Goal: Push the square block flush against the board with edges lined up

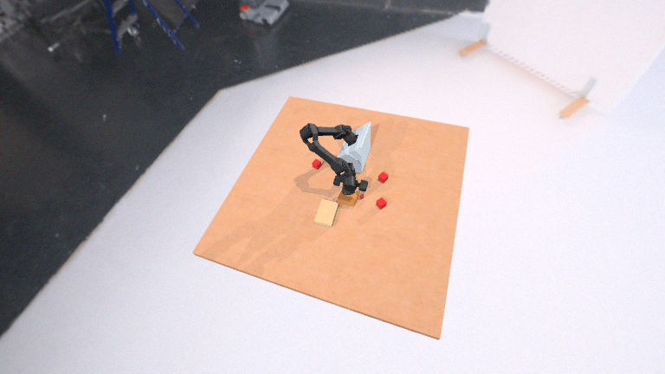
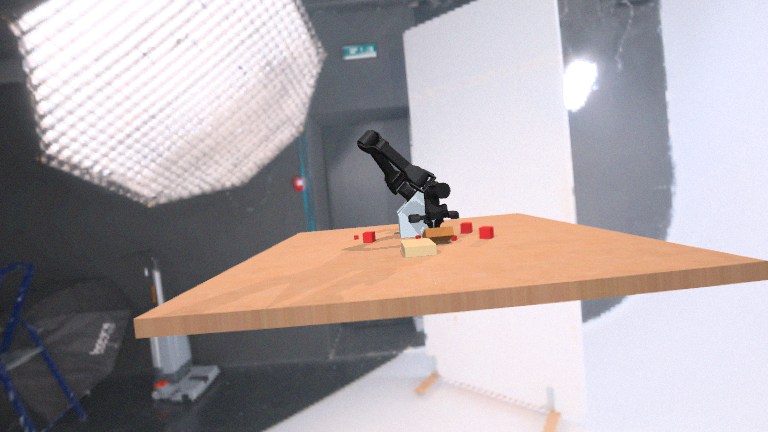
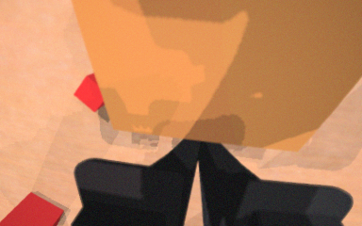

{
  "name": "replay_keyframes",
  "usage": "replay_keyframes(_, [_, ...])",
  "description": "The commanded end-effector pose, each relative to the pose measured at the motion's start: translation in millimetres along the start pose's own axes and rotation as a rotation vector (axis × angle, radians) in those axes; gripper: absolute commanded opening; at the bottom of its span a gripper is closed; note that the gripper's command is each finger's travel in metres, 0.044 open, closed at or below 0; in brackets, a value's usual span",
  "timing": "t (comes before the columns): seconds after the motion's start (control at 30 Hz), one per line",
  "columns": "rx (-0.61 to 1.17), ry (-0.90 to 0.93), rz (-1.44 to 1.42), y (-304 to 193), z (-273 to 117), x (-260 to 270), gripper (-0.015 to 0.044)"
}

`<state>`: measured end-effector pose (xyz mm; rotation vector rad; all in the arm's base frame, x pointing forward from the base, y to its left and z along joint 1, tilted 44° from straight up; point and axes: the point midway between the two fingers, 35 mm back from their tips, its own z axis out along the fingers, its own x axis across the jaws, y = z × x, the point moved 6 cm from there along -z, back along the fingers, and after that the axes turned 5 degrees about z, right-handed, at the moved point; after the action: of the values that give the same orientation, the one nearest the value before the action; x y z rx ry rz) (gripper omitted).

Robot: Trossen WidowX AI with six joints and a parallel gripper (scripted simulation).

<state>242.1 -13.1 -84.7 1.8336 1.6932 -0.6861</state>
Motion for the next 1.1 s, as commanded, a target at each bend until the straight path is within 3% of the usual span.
replay_keyframes(0.0, [-0.002, -0.002, 0.000, 5.4, 0.9, 1.1, 0.0000])
replay_keyframes(1.07, [-0.004, -0.001, 0.001, 42.5, 0.8, 5.6, 0.0000])
